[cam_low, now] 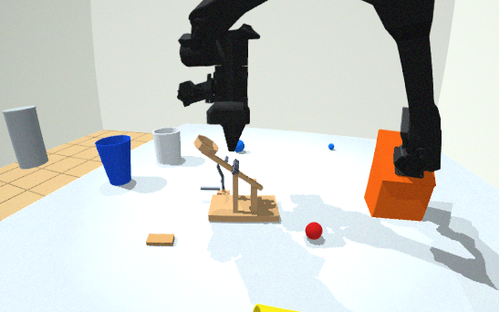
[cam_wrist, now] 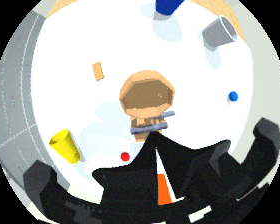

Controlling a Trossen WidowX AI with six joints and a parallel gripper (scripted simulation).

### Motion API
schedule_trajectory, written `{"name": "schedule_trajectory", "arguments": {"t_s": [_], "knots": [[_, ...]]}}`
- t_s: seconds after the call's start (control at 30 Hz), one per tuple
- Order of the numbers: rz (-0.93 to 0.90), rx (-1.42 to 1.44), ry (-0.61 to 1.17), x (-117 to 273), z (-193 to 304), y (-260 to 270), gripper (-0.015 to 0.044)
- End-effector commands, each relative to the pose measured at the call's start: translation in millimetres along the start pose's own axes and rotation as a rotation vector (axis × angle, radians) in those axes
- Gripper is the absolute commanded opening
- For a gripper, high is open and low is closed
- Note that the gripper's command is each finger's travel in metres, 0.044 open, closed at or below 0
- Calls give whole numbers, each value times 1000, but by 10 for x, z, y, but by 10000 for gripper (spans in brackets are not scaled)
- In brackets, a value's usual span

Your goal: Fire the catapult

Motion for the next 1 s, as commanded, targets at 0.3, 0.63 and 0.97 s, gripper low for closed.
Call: {"name": "schedule_trajectory", "arguments": {"t_s": [0.3, 0.63, 0.97], "knots": [[-2, -2, -4, -162, -126, 9, 0], [-2, -2, -4, -295, -213, 18, 0], [-2, -2, -5, -410, -278, 26, 0]]}}
Point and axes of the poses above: the point midway between the two fingers, 35 mm back from their tips, its own x axis back along the fingers, its own y axis across the jaws, z = x × y, the point moved 6 cm from there along x, back along the fingers, and after that the axes turned 5 degrees about -x, right-handed, at the moved point
